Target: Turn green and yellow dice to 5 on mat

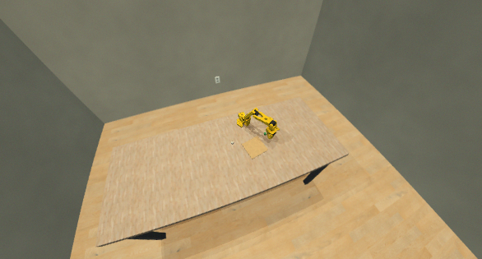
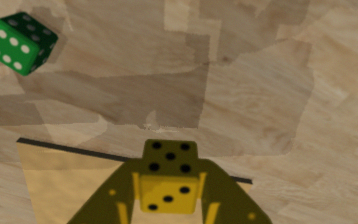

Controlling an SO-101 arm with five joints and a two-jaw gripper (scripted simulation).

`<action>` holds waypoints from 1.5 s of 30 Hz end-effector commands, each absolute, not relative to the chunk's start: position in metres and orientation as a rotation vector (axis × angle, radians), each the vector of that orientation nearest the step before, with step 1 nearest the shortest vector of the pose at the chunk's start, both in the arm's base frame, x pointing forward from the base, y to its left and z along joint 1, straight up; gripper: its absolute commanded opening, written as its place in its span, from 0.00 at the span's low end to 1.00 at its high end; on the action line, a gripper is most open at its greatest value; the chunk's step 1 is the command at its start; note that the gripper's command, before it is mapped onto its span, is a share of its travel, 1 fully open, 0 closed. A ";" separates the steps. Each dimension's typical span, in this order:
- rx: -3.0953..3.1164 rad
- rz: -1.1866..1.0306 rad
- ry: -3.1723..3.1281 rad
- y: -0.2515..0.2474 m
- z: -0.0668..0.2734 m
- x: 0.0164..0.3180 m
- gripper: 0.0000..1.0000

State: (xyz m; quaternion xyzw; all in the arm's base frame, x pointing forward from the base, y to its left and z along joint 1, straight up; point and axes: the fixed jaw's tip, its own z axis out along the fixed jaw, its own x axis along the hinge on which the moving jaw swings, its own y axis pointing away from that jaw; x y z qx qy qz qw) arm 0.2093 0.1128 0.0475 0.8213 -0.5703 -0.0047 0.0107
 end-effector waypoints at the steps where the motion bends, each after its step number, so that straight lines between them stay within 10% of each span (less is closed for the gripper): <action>1: 2.618 0.042 -1.826 0.114 0.064 0.217 0.00; 45: 1.544 0.162 -3.007 0.027 0.066 0.220 0.00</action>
